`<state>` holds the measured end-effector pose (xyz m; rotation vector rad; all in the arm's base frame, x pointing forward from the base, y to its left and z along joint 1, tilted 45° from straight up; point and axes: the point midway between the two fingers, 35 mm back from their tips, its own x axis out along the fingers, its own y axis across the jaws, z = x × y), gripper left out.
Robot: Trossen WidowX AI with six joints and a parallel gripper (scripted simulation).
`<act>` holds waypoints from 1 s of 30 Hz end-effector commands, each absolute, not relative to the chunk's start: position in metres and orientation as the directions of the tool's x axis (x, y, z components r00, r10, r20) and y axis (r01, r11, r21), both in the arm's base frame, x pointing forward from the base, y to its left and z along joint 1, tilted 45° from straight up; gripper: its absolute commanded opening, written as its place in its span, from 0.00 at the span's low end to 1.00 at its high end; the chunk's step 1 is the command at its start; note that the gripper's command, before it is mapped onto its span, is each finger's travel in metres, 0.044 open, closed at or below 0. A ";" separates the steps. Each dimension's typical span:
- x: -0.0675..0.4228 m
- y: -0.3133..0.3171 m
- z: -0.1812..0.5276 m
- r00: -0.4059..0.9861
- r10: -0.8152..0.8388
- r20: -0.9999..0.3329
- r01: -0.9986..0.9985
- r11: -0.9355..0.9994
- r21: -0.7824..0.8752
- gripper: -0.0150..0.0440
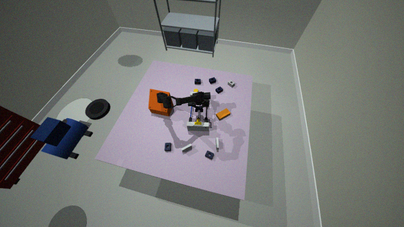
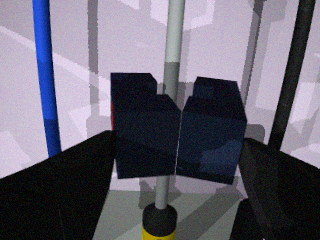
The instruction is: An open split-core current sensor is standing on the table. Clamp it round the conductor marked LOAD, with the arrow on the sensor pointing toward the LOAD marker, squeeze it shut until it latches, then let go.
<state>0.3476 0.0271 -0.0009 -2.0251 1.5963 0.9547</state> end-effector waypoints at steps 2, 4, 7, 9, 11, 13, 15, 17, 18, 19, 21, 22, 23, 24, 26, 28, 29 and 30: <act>0.348 0.021 -0.006 0.120 -0.693 -0.711 -0.954 -0.279 0.111 0.25; 0.348 0.019 -0.009 0.120 -0.693 -0.711 -0.954 -0.279 0.111 0.25; 0.349 0.015 -0.012 0.120 -0.693 -0.711 -0.954 -0.279 0.111 0.25; 0.349 0.013 -0.014 0.120 -0.693 -0.710 -0.954 -0.279 0.111 0.25; 0.349 0.011 -0.016 0.120 -0.694 -0.710 -0.954 -0.279 0.111 0.25; 0.349 0.013 -0.014 0.120 -0.691 -0.713 -0.955 -0.275 0.107 0.25; 0.349 0.013 -0.014 0.120 -0.691 -0.713 -0.955 -0.275 0.107 0.25; 0.349 0.013 -0.014 0.120 -0.691 -0.713 -0.955 -0.275 0.107 0.25; 0.349 0.013 -0.014 0.120 -0.691 -0.713 -0.955 -0.275 0.107 0.25; 0.349 0.013 -0.014 0.120 -0.691 -0.713 -0.955 -0.275 0.107 0.25; 0.349 0.013 -0.014 0.120 -0.691 -0.713 -0.955 -0.275 0.107 0.25; 0.349 0.013 -0.014 0.120 -0.691 -0.713 -0.955 -0.275 0.107 0.25; 0.349 0.013 -0.014 0.120 -0.691 -0.713 -0.955 -0.275 0.107 0.25; 0.349 0.013 -0.014 0.120 -0.691 -0.713 -0.955 -0.275 0.107 0.25; 0.349 0.013 -0.014 0.120 -0.691 -0.713 -0.955 -0.275 0.107 0.25; 0.349 0.013 -0.014 0.120 -0.691 -0.713 -0.955 -0.275 0.107 0.25; 0.349 0.013 -0.014 0.120 -0.691 -0.713 -0.955 -0.275 0.107 0.25; 0.349 0.013 -0.014 0.120 -0.691 -0.713 -0.955 -0.275 0.107 0.25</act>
